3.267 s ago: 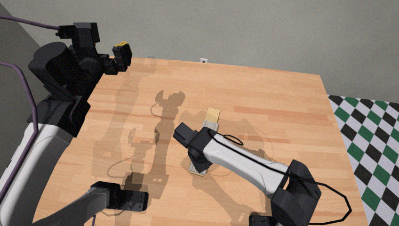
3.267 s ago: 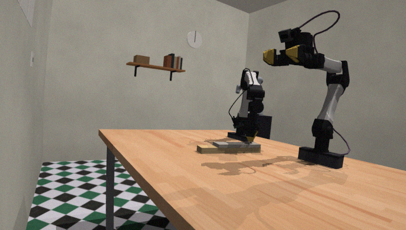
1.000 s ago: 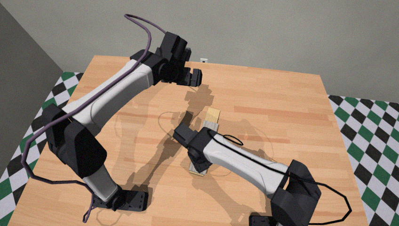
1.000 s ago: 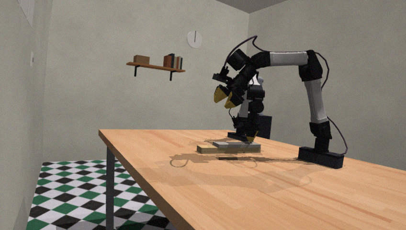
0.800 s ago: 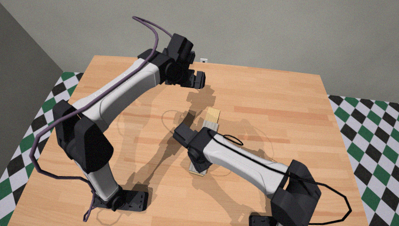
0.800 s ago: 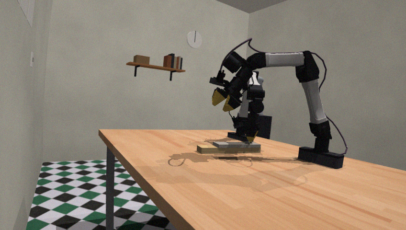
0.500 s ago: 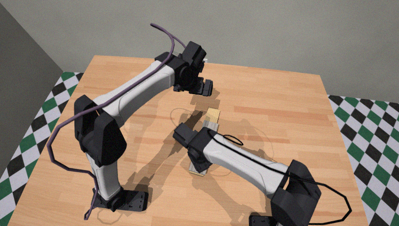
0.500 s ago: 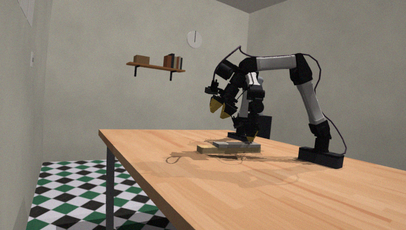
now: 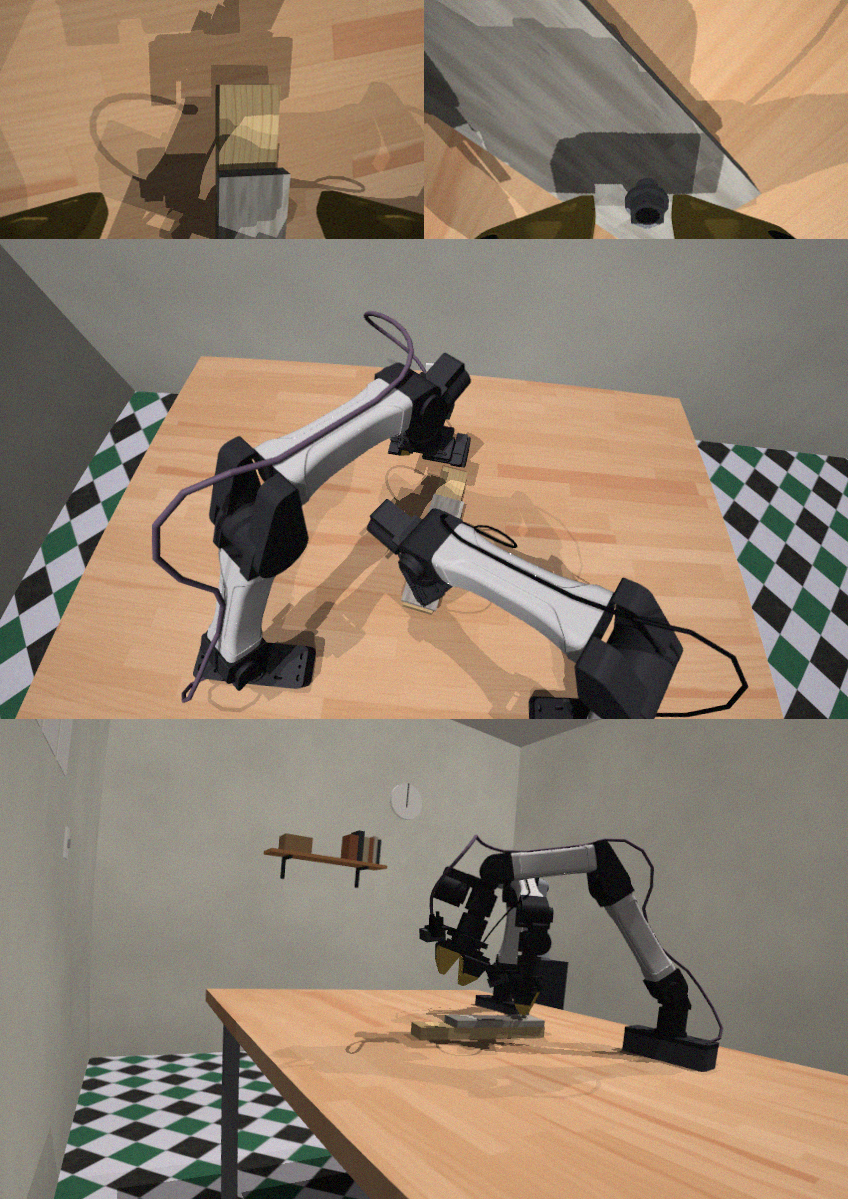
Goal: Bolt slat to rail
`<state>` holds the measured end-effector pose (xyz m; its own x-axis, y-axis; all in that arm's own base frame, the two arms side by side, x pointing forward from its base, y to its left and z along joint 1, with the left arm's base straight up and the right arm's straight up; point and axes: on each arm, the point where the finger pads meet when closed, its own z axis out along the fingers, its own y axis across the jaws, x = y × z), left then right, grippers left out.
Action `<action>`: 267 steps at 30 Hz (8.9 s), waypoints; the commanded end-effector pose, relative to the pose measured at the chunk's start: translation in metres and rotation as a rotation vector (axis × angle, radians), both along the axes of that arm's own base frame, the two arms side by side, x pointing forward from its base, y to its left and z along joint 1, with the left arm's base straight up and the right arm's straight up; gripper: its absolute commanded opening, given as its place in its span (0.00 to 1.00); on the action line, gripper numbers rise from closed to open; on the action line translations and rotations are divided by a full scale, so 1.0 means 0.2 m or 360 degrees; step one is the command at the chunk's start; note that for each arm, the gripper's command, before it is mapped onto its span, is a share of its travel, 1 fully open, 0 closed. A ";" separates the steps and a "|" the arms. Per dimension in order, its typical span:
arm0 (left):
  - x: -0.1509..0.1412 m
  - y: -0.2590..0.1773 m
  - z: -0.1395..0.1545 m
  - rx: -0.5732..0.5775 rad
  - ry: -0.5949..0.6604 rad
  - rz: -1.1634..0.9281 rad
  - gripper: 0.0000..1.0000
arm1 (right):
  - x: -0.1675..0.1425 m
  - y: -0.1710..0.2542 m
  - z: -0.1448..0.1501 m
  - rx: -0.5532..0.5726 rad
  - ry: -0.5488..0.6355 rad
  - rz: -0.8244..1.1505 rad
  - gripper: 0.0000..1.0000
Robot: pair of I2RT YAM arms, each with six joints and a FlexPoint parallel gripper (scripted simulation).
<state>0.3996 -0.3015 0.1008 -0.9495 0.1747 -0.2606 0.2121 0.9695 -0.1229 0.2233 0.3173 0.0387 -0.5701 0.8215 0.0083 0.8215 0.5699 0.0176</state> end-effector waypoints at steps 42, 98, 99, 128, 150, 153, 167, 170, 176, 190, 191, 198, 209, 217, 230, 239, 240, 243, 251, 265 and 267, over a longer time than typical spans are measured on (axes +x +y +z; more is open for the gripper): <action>-0.32 -0.21 -0.25 0.0267 0.0358 -0.0043 1.00 | 0.01 0.01 0.02 0.0016 -0.0014 0.0003 0.36; -0.31 -0.21 -0.41 0.0272 0.0357 -0.0052 1.00 | 0.01 0.01 0.02 0.0016 -0.0014 0.0003 0.36; -0.31 -0.21 -0.41 0.0272 0.0357 -0.0052 1.00 | 0.01 0.01 0.02 0.0016 -0.0014 0.0003 0.36; -0.31 -0.21 -0.49 0.0272 0.0357 -0.0052 1.00 | 0.01 0.01 0.02 0.0016 -0.0014 0.0003 0.36; -0.32 -0.21 -0.56 0.0273 0.0357 -0.0052 1.00 | 0.01 0.01 0.02 0.0016 -0.0014 0.0003 0.36; -0.32 -0.21 -0.57 0.0273 0.0357 -0.0052 1.00 | 0.01 0.01 0.02 0.0016 -0.0014 0.0003 0.36; -0.33 -0.20 -0.61 0.0287 0.0371 -0.0052 1.00 | 0.01 0.01 0.02 0.0016 -0.0014 0.0003 0.36; -0.31 -0.22 -0.54 0.0263 0.0345 -0.0055 0.67 | 0.01 0.01 0.02 0.0016 -0.0014 0.0003 0.36; -0.31 -0.22 -0.52 0.0255 0.0337 -0.0056 0.67 | 0.01 0.01 0.02 0.0016 -0.0014 0.0003 0.36; -0.31 -0.22 -0.52 0.0255 0.0337 -0.0056 0.67 | 0.01 0.01 0.02 0.0016 -0.0014 0.0003 0.36; -0.31 -0.22 -0.52 0.0255 0.0337 -0.0056 0.67 | 0.01 0.01 0.02 0.0016 -0.0014 0.0003 0.36; -0.31 -0.22 -0.52 0.0255 0.0337 -0.0056 0.67 | 0.01 0.01 0.02 0.0016 -0.0014 0.0002 0.36; -0.31 -0.22 -0.52 0.0255 0.0337 -0.0056 0.67 | 0.00 0.01 0.06 0.0008 -0.0040 0.0877 0.36; -0.31 -0.22 -0.52 0.0255 0.0337 -0.0056 0.67 | 0.00 0.02 0.08 -0.0002 -0.0061 0.1659 0.36; -0.31 -0.22 -0.52 0.0255 0.0337 -0.0056 0.67 | -0.01 0.02 0.10 -0.0022 -0.0083 0.2774 0.36; -0.31 -0.22 -0.52 0.0255 0.0337 -0.0056 0.67 | -0.01 0.01 0.10 -0.0036 -0.0090 0.3584 0.36; -0.31 -0.22 -0.52 0.0255 0.0337 -0.0056 0.67 | -0.01 0.01 0.10 -0.0036 -0.0090 0.3584 0.36; -0.31 -0.22 -0.52 0.0255 0.0337 -0.0056 0.67 | -0.01 0.01 0.11 -0.0041 -0.0097 0.3890 0.36; -0.31 -0.22 -0.52 0.0255 0.0337 -0.0056 0.67 | -0.02 0.01 0.11 -0.0051 -0.0102 0.4608 0.36; -0.31 -0.22 -0.52 0.0255 0.0337 -0.0056 0.67 | -0.02 0.01 0.11 -0.0059 -0.0129 0.5041 0.36; -0.31 -0.22 -0.52 0.0255 0.0337 -0.0056 0.67 | -0.02 0.01 0.11 -0.0059 -0.0129 0.5041 0.36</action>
